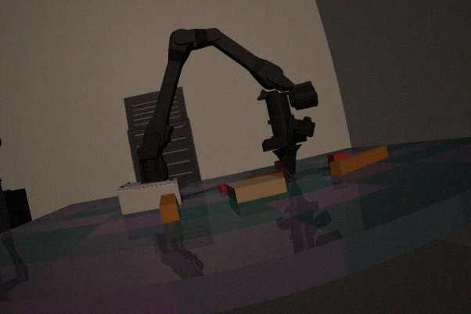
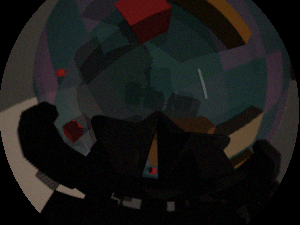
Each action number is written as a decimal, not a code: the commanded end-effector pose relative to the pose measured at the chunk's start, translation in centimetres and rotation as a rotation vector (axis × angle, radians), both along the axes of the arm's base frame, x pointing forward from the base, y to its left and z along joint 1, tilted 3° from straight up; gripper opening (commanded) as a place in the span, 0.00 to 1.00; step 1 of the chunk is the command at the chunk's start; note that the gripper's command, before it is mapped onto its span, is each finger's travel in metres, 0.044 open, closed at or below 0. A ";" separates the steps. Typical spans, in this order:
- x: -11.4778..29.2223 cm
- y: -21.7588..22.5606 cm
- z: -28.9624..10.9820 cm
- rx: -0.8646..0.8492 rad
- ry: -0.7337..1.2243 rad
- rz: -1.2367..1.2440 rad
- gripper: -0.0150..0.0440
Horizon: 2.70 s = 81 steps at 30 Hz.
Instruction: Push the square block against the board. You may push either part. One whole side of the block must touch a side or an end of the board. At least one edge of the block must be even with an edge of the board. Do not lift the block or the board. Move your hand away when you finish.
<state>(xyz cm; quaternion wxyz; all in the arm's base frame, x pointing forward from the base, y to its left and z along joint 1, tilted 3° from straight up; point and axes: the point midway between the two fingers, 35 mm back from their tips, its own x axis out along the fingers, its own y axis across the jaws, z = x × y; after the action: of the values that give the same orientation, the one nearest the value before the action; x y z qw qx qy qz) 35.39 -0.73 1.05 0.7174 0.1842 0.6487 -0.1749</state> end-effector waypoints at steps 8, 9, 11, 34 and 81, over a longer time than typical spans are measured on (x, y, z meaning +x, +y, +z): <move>-1.1 0.4 -0.4 0.001 0.015 -0.003 0.25; -1.2 0.4 -0.4 0.001 0.015 -0.003 0.25; -1.3 0.5 -0.4 0.001 0.015 -0.003 0.25; -1.9 0.7 -0.5 0.001 0.016 -0.003 0.25; -0.8 1.2 5.0 -0.017 0.016 0.199 0.25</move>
<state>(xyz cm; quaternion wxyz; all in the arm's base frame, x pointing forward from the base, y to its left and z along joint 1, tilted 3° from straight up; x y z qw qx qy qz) 35.11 0.00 6.00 0.7229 0.1300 0.6668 -0.1263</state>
